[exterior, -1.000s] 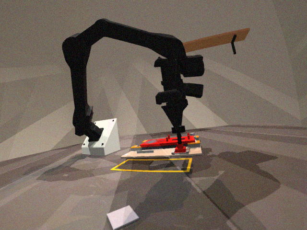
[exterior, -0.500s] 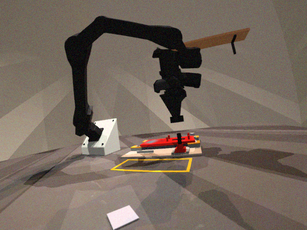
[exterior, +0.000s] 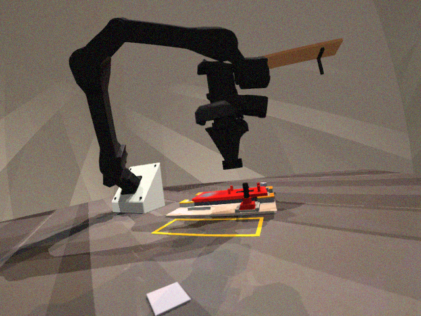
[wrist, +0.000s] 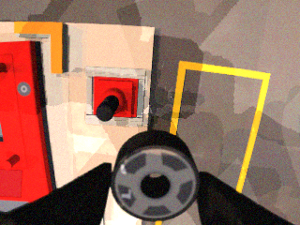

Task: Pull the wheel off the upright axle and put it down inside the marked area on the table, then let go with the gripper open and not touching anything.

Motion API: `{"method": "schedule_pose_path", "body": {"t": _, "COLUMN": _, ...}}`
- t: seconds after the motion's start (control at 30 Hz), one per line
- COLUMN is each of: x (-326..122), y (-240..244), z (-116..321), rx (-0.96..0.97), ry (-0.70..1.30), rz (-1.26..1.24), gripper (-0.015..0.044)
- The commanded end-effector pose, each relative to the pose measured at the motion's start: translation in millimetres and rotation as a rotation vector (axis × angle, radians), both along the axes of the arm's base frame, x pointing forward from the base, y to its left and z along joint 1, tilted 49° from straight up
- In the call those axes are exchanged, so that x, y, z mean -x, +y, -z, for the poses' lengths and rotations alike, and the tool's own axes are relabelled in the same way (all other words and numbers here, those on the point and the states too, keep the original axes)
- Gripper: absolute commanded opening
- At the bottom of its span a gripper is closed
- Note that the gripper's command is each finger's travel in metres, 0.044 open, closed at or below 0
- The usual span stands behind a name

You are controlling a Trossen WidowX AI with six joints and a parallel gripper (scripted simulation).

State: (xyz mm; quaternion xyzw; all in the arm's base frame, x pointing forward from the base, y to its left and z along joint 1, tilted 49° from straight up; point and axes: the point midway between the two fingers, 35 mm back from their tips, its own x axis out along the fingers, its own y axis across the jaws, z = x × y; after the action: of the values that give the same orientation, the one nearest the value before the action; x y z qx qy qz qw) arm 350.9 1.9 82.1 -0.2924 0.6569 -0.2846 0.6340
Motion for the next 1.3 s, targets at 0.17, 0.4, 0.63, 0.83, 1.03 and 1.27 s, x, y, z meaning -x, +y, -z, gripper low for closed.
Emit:
{"method": "schedule_pose_path", "body": {"t": 0.17, "x": 14, "y": -14, "z": -18, "rx": 0.004, "ry": 0.007, "rz": -0.003, "gripper": 0.0}}
{"method": "schedule_pose_path", "body": {"t": 0.4, "x": 25, "y": -25, "z": -32, "rx": 0.004, "ry": 0.007, "rz": -0.002, "gripper": 0.0}}
{"method": "schedule_pose_path", "body": {"t": 0.63, "x": 37, "y": -35, "z": -45, "rx": 0.005, "ry": 0.007, "rz": -0.001, "gripper": 0.0}}
{"method": "schedule_pose_path", "body": {"t": 0.83, "x": 42, "y": -40, "z": -48, "rx": 0.006, "ry": 0.007, "rz": -0.001, "gripper": 0.0}}
{"method": "schedule_pose_path", "body": {"t": 1.03, "x": 42, "y": -49, "z": -40, "rx": 0.006, "ry": 0.006, "rz": -0.001, "gripper": 0.0}}
{"method": "schedule_pose_path", "body": {"t": 1.27, "x": 41, "y": -62, "z": -28, "rx": 0.004, "ry": 0.006, "rz": -0.002, "gripper": 0.0}}
